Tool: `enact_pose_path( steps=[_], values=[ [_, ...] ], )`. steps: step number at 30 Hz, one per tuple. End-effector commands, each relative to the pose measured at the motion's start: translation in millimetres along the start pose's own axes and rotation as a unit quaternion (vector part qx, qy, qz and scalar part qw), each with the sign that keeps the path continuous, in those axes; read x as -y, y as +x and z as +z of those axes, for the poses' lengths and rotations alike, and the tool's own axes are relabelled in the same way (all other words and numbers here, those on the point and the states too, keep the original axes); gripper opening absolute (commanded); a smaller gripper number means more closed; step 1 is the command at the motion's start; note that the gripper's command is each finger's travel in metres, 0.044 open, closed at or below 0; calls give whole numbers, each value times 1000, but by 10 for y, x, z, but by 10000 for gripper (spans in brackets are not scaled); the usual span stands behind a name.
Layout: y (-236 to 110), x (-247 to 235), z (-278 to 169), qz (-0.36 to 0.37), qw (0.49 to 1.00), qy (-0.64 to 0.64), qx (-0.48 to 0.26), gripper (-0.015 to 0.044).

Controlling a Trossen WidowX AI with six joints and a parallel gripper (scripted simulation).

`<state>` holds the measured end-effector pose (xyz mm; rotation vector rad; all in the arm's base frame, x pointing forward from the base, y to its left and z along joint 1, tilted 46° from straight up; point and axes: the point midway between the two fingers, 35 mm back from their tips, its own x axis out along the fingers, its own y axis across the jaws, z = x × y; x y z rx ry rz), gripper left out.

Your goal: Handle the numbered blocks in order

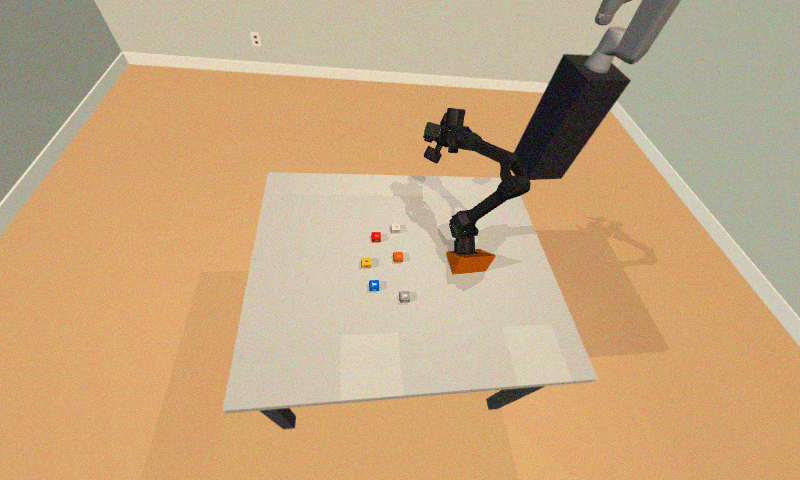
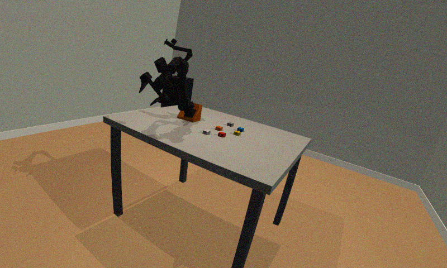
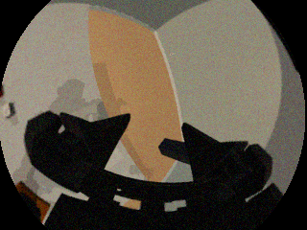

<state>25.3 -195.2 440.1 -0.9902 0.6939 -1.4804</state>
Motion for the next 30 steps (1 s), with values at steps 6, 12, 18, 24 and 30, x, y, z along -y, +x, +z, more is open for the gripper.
enact_pose_path(
  steps=[6,12,18,24,30],
  values=[
    [120,-486,153,102,994,41,7,400],
    [19,-1405,481,284,955,80,-10,400],
    [-391,-2091,702,413,906,67,-58,400],
    [-940,-2529,797,482,869,9,-109,400],
    [-1486,-2720,804,490,858,-72,-139,400]
  ],
)
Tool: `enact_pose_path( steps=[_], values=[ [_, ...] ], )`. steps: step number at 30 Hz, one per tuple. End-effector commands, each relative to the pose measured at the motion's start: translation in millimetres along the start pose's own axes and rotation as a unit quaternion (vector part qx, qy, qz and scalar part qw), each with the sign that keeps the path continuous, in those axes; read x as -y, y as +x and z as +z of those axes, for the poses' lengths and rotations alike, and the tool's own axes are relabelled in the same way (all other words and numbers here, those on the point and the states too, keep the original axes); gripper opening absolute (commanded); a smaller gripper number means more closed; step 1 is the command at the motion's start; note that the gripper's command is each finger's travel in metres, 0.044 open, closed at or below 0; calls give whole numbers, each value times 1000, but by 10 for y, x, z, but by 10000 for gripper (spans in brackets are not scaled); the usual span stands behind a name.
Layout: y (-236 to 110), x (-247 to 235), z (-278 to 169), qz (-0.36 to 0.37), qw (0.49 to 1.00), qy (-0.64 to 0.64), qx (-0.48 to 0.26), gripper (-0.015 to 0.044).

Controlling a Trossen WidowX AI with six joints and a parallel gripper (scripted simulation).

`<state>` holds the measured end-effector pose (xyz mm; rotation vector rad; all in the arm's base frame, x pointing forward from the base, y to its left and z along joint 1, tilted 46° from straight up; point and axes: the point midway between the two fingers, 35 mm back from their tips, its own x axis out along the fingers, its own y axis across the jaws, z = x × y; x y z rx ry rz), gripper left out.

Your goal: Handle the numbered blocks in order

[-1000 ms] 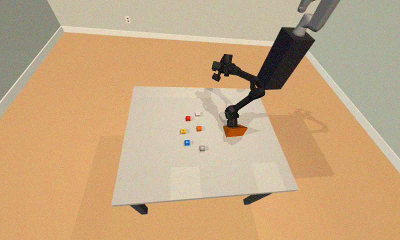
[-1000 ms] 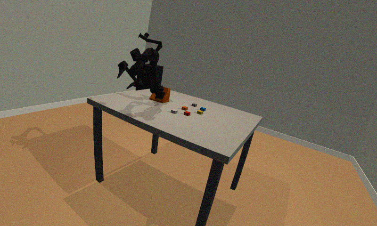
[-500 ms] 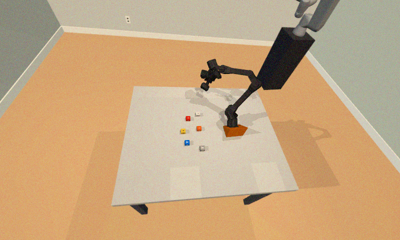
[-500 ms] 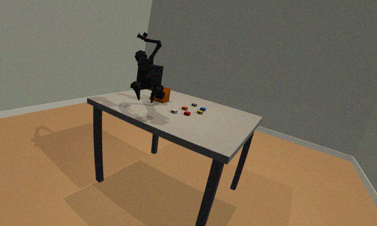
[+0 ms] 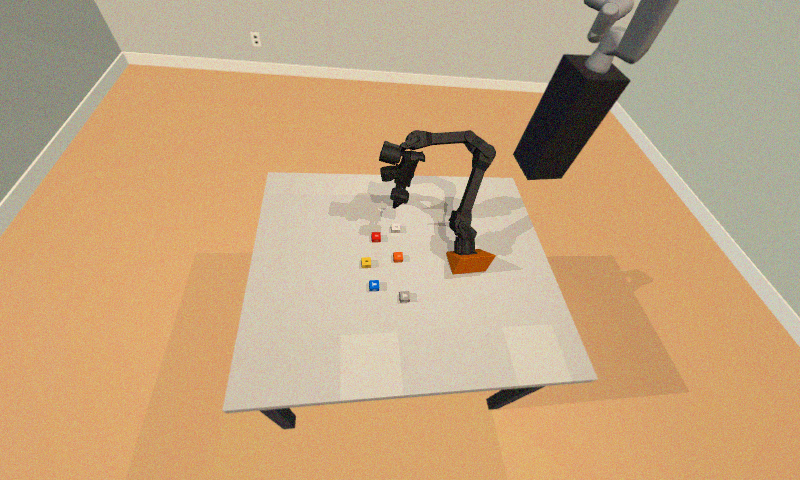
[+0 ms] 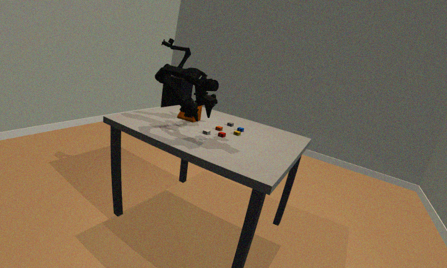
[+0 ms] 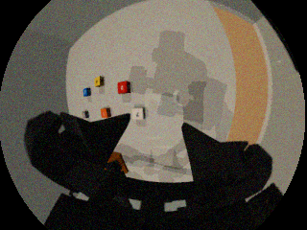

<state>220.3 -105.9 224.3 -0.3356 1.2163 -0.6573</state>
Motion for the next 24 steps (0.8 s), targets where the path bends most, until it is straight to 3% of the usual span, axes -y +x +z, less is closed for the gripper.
enact_pose_path(
  steps=[1,7,24],
  values=[
    [-90,-317,-51,-14,998,-38,-38,400],
    [-238,-580,-113,-49,994,-81,-58,400],
    [-242,-585,-115,-49,994,-81,-58,400]
  ],
)
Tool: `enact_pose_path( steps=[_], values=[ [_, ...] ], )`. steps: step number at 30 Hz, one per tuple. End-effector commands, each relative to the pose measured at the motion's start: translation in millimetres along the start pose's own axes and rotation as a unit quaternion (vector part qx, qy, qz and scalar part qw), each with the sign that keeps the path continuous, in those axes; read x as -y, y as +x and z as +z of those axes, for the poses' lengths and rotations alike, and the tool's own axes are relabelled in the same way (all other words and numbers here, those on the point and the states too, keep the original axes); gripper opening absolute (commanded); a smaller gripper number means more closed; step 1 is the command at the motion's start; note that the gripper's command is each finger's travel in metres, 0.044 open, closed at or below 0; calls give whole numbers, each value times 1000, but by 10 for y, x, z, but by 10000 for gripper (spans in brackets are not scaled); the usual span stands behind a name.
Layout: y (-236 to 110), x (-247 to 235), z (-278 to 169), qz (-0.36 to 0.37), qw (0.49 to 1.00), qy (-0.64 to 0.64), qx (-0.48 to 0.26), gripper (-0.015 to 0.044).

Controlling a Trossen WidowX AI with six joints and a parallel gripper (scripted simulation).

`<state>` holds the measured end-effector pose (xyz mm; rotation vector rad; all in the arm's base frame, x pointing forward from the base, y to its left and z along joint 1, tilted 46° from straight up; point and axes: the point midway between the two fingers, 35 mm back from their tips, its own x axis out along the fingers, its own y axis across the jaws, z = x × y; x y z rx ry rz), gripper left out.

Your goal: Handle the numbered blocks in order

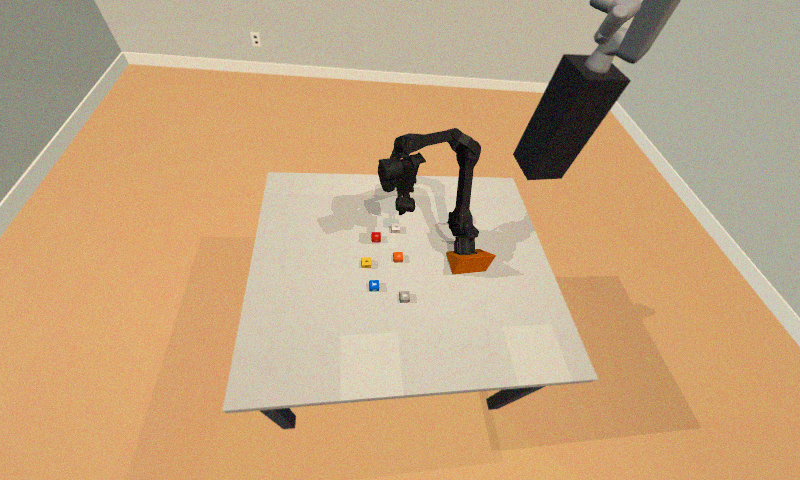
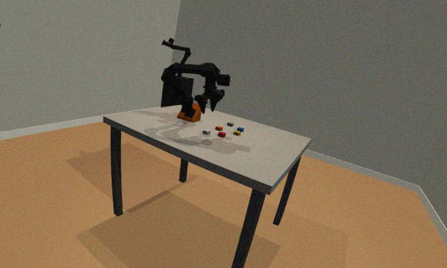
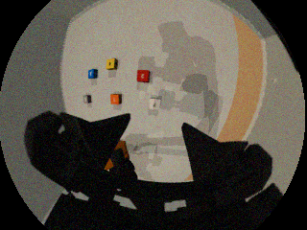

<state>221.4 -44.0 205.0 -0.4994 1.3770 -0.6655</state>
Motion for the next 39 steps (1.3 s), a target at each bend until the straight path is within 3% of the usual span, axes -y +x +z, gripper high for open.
enact_pose_path(
  steps=[1,5,15,36,39],
  values=[
    [0,6,1,-3,1000,1,0,400],
    [4,-105,29,1,1000,-1,0,400],
    [52,-1524,6,-15,999,-21,-28,400],
    [54,-1547,-1,-16,999,-22,-28,400],
    [38,-1753,11,-14,999,-22,-28,400]
  ],
)
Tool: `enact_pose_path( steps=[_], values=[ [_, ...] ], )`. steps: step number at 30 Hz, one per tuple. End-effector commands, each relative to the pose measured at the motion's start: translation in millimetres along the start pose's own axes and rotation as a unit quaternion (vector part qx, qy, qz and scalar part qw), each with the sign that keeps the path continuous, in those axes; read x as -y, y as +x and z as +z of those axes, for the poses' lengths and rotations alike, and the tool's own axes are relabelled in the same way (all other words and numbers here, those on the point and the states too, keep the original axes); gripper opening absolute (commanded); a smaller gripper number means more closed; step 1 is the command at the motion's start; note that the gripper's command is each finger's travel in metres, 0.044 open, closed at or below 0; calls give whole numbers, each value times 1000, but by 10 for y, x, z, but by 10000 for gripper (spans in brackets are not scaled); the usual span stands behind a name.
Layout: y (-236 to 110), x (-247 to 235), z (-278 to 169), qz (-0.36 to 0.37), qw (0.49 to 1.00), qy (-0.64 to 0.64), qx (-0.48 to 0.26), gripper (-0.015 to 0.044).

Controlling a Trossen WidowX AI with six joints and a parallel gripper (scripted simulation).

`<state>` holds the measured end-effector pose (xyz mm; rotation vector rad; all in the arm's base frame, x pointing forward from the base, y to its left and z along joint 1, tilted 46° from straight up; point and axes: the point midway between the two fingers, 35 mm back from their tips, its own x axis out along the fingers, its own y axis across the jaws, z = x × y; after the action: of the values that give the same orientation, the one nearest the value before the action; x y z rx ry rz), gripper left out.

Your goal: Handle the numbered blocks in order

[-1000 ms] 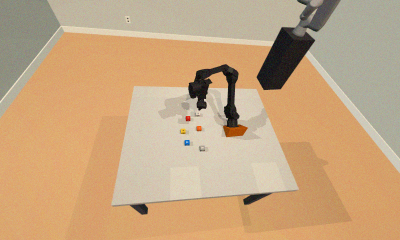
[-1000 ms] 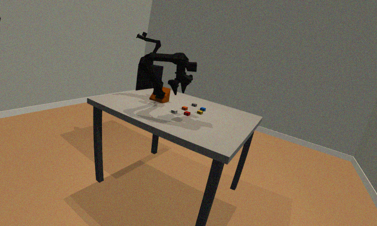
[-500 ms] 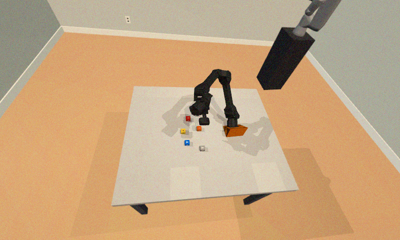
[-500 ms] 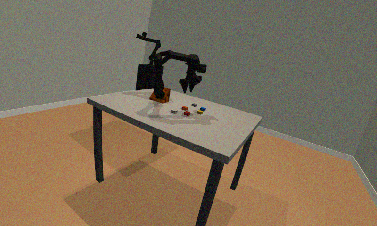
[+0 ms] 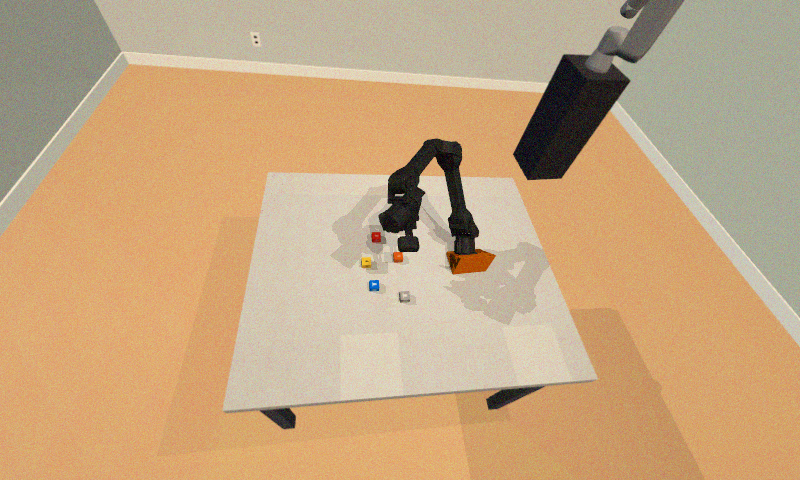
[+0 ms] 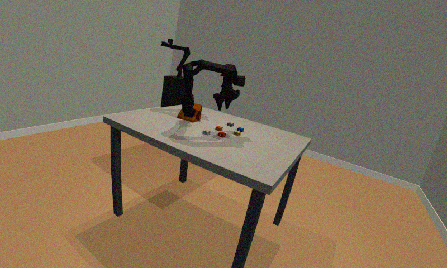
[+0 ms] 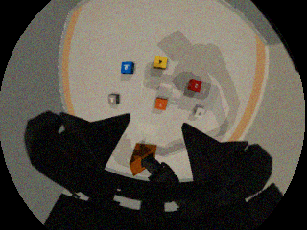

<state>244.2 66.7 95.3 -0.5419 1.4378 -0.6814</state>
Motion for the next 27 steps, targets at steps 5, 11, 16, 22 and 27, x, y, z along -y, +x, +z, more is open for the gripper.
enact_pose_path(
  steps=[5,11,16,22,27],
  values=[
    [-40,-932,-31,5,1000,-1,-1,400],
    [-2,-1449,-155,4,1000,0,-1,400],
    [-2,-1449,-155,4,1000,0,-1,400],
    [-2,-1449,-155,4,1000,0,-1,400],
    [-2,-1449,-155,4,1000,0,-1,400]
  ],
)
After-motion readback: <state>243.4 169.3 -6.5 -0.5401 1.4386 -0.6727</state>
